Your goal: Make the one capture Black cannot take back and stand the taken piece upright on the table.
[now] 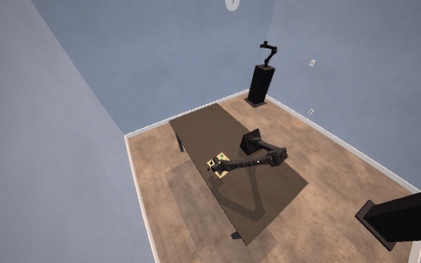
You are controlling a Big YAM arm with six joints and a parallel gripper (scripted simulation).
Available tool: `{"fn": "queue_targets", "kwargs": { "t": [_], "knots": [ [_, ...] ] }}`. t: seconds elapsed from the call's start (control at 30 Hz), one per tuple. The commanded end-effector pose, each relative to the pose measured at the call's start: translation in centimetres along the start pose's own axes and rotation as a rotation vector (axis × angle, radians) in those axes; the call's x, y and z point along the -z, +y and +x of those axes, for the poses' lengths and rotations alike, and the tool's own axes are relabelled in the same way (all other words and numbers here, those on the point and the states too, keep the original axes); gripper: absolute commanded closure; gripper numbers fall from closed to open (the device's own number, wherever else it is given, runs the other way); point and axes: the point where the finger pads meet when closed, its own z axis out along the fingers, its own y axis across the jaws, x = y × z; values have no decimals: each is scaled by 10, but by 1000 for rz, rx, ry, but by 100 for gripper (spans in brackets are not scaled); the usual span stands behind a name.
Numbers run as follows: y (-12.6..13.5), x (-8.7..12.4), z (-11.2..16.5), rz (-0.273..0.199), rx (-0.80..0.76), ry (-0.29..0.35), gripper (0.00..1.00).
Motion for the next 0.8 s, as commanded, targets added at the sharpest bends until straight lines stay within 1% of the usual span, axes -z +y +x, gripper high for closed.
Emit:
{"fn": "queue_targets", "kwargs": {
  "t": [0.0,0.53,0.77],
  "knots": [
    [-2,-7,-4,10,-20,-3,64],
    [-4,-8,-4,13,-19,-3,64],
    [-3,-5,-1,7,-15,-4,64]
  ]
}}
